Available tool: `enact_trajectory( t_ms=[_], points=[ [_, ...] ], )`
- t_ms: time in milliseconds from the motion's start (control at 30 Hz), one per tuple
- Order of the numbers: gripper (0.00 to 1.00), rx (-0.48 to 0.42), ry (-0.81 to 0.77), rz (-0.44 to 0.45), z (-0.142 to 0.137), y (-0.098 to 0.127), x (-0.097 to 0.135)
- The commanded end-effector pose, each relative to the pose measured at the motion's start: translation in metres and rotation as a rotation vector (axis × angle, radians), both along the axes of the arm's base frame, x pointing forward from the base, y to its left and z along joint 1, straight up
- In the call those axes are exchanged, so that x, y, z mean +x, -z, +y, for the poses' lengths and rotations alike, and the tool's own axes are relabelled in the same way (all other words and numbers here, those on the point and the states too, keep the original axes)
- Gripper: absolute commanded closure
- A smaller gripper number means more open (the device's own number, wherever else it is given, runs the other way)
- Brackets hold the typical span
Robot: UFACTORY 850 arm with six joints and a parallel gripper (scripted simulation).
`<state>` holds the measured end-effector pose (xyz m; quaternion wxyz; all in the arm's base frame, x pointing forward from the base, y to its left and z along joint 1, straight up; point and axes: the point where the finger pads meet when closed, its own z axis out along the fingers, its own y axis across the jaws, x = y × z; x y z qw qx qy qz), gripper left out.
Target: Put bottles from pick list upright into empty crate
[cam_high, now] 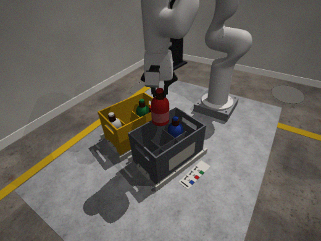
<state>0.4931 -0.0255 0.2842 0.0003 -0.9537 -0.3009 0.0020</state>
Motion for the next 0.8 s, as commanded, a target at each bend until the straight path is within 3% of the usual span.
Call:
enact_trajectory(
  t_ms=[0,767],
  points=[
    [1.00,0.000,0.000,-0.002,0.0000,-0.0010,0.0008],
    [1.00,0.000,0.000,-0.002,0.0001,0.0079,0.0008]
  ],
)
